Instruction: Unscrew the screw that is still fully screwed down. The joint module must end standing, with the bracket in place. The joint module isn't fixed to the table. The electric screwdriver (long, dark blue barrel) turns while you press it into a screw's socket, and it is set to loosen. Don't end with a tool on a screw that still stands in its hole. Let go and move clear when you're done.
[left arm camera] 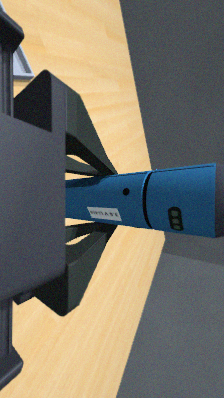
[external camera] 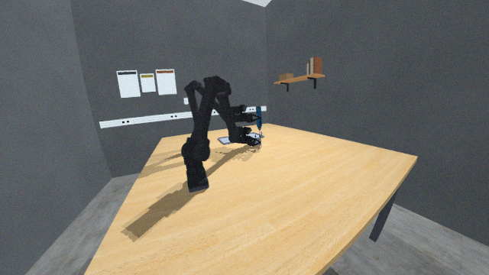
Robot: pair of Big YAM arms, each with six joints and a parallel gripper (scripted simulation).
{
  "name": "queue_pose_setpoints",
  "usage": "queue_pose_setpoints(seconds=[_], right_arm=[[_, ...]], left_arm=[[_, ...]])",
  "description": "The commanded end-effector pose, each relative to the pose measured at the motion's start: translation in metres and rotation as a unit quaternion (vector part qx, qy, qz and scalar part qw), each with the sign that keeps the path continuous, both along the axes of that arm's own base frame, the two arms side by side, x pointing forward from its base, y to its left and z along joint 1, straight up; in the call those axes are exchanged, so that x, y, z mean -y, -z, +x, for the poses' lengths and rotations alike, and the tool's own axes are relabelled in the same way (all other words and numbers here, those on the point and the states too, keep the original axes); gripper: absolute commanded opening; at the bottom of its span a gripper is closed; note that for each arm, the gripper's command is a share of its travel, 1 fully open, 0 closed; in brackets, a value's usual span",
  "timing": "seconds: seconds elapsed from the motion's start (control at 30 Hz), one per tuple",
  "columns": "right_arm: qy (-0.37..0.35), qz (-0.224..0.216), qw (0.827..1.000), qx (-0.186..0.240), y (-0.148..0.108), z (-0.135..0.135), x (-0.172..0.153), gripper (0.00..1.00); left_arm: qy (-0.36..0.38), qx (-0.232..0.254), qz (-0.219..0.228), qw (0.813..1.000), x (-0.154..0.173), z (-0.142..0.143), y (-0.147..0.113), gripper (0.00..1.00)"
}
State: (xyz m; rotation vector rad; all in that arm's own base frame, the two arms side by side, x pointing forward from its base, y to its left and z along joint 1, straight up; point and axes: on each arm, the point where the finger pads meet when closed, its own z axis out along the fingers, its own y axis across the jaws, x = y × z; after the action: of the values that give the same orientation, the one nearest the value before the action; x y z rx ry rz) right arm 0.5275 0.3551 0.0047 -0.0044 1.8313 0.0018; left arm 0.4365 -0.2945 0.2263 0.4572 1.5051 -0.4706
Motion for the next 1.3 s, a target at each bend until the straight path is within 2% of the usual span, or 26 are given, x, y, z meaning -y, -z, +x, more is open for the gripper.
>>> queue_pose_setpoints(seconds=[0.0, 1.27], right_arm=[[-0.001, 0.006, 1.000, 0.005, 0.000, 0.009, -0.008, 0.59], [-0.001, 0.006, 1.000, 0.005, 0.000, 0.009, -0.008, 0.59]], left_arm=[[0.003, 0.040, -0.036, 0.999, 0.011, 0.012, -0.054, 0.42], [0.003, 0.052, -0.044, 0.998, 0.012, 0.014, -0.067, 0.42]])
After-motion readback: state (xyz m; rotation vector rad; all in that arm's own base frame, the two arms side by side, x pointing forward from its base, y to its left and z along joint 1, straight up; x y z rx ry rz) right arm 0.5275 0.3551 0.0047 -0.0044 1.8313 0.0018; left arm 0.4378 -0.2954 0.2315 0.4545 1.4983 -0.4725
